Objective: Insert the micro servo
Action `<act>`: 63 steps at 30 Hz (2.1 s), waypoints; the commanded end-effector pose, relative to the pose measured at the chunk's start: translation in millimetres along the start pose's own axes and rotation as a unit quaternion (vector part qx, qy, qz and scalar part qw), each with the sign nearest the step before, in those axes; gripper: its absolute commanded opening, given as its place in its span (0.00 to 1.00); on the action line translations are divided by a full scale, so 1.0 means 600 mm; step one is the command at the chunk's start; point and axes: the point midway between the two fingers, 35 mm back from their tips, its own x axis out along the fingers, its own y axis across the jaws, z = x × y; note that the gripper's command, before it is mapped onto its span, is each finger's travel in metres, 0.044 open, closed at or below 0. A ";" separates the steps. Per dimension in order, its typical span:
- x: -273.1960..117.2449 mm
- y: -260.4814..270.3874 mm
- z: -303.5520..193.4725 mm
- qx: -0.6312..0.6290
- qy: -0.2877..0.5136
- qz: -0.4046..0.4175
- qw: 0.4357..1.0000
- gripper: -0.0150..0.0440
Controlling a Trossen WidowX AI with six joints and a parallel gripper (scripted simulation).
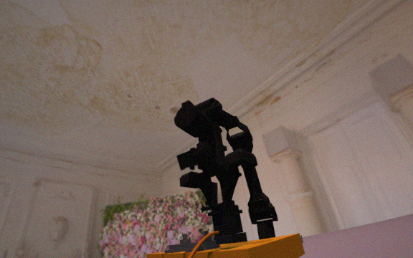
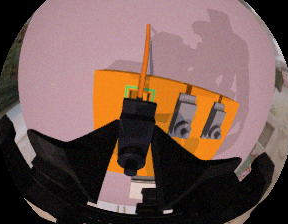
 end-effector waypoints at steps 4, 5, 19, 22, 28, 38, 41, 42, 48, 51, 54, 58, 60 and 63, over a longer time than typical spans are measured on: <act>0.015 0.000 0.005 -0.002 -0.003 0.001 1.000 0.25; 0.017 0.000 0.005 -0.002 -0.003 0.001 1.000 0.25; 0.026 0.000 0.005 -0.002 -0.003 0.001 1.000 0.25; 0.028 0.000 0.006 -0.002 -0.003 0.001 1.000 0.25; 0.037 0.000 0.006 -0.002 -0.003 0.001 1.000 0.25; 0.053 0.000 0.006 -0.002 -0.003 0.001 1.000 0.25; 0.058 0.000 0.006 -0.002 -0.003 0.001 1.000 0.25; 0.060 0.000 0.006 -0.002 -0.003 0.001 1.000 0.25; 0.070 0.000 0.006 -0.002 -0.003 0.001 1.000 0.25; 0.075 0.000 0.006 -0.002 -0.003 0.001 1.000 0.25; 0.080 0.000 0.006 -0.002 -0.003 0.001 1.000 0.25; 0.087 0.000 0.006 -0.002 -0.003 0.001 1.000 0.25; 0.090 0.000 0.006 -0.002 -0.003 0.001 1.000 0.25; 0.095 0.000 0.006 -0.002 -0.003 0.001 1.000 0.25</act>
